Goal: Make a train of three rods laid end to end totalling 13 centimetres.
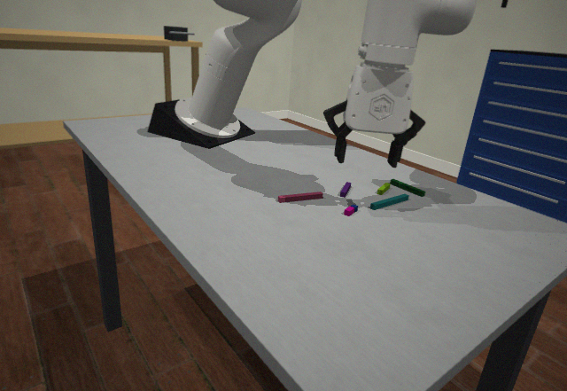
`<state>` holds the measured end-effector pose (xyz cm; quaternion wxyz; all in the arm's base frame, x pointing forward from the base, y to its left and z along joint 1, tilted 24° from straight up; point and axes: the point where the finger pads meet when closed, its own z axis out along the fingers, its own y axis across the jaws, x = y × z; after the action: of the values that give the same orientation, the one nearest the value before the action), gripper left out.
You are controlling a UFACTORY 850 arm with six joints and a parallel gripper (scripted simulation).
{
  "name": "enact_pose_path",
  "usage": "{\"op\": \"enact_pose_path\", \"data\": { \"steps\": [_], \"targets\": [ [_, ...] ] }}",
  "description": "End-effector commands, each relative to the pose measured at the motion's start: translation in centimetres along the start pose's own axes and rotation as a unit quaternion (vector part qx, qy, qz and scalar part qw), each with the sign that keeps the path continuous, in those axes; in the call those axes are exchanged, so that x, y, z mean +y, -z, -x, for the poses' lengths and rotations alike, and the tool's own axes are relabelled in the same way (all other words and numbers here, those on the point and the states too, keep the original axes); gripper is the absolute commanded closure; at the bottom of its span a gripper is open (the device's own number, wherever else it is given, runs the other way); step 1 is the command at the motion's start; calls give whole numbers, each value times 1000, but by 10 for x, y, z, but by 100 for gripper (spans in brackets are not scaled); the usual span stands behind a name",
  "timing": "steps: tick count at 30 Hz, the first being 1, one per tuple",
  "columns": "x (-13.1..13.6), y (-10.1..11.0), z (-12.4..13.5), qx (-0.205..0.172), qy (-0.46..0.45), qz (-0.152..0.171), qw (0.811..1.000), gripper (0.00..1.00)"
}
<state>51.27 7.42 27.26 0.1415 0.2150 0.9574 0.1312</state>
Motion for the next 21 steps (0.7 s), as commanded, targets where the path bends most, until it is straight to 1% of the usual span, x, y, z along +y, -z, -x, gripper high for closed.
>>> {"op": "enact_pose_path", "data": {
  "steps": [1,3,4,7,11,18,20,21],
  "targets": [
    [6,-1,-2,-1,83,11,996,0],
    [6,-1,-2,-1,83,11,996,0],
    [9,-1,-4,-1,129,11,992,0],
    [12,-2,-6,-1,168,10,986,0],
    [17,-3,-9,-2,238,10,971,0],
    [25,-5,-14,-3,356,9,935,0],
    [25,-5,-14,-3,356,9,935,0],
    [29,-6,-16,-4,402,9,916,0]
  ]
}}
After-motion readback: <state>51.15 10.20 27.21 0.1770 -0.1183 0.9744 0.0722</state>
